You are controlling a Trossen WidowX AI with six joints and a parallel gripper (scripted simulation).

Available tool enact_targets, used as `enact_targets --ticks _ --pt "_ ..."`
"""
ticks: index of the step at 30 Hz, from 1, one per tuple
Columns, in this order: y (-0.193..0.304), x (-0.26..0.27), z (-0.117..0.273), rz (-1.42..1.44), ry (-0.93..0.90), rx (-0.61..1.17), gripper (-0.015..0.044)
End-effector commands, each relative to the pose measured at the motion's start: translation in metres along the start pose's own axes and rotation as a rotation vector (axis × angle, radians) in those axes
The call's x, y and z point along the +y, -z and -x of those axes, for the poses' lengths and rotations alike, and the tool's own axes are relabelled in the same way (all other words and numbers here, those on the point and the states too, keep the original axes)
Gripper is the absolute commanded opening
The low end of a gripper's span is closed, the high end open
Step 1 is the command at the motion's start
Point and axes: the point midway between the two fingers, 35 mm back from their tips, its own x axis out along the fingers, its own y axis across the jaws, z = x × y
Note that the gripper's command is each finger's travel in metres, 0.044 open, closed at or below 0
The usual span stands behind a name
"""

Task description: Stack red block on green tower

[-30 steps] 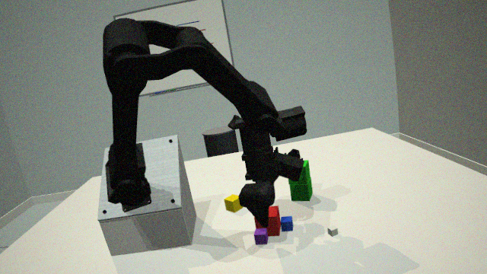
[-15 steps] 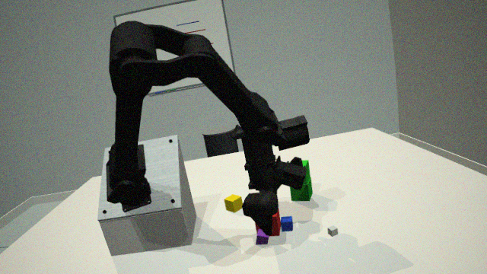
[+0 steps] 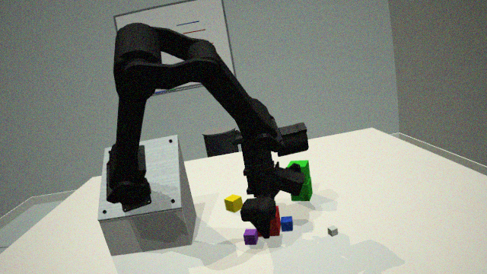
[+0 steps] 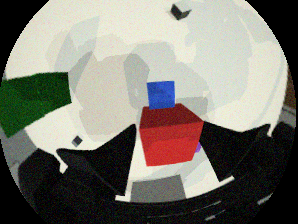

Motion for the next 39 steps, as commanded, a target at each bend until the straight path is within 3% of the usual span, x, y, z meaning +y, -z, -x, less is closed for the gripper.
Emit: enact_targets --ticks 1,3,11,18,39 --pt "0.0 0.001 0.0 0.001 -0.005 0.0 0.0282" --pt "0.0 0.001 0.0 0.001 -0.005 0.0 0.023" --pt "0.0 0.001 0.0 0.001 -0.005 0.0 0.0177" --pt "-0.001 0.001 0.021 0.001 -0.007 0.0 0.0" --pt "0.0 0.0 0.12 0.001 -0.01 0.001 0.0"
